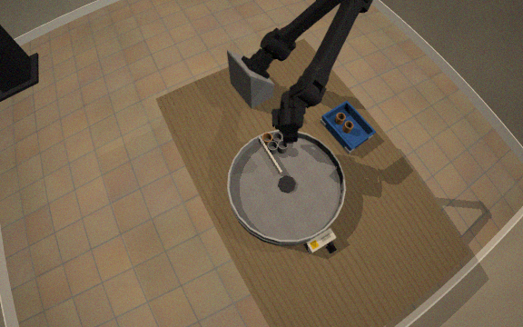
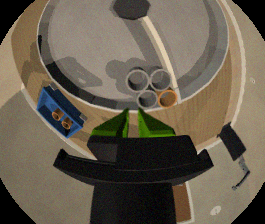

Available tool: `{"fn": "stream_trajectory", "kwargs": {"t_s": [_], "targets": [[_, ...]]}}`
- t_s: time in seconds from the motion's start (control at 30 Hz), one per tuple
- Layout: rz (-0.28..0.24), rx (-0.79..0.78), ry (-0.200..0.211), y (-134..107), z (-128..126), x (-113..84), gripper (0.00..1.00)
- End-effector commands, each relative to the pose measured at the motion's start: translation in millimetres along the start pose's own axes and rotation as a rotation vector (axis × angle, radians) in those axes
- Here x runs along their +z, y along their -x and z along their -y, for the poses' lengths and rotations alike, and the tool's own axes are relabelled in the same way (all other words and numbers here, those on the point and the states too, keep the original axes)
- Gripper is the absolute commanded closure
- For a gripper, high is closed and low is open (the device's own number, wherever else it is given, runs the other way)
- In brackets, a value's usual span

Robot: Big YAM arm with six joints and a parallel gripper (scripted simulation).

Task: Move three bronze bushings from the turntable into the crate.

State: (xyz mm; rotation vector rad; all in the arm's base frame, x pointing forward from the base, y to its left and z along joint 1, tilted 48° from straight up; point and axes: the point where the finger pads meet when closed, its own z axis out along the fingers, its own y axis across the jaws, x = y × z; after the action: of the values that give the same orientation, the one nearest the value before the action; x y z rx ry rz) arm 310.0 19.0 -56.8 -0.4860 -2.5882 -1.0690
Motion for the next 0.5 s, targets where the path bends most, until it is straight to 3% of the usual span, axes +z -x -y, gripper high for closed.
{"fn": "stream_trajectory", "kwargs": {"t_s": [0.0, 0.47], "targets": [[0.032, -0.086, 0.002, 21.4, 6.1, -9.9, 0.86], [0.015, -0.122, -0.004, 19.6, 8.4, -3.4, 0.86]]}}
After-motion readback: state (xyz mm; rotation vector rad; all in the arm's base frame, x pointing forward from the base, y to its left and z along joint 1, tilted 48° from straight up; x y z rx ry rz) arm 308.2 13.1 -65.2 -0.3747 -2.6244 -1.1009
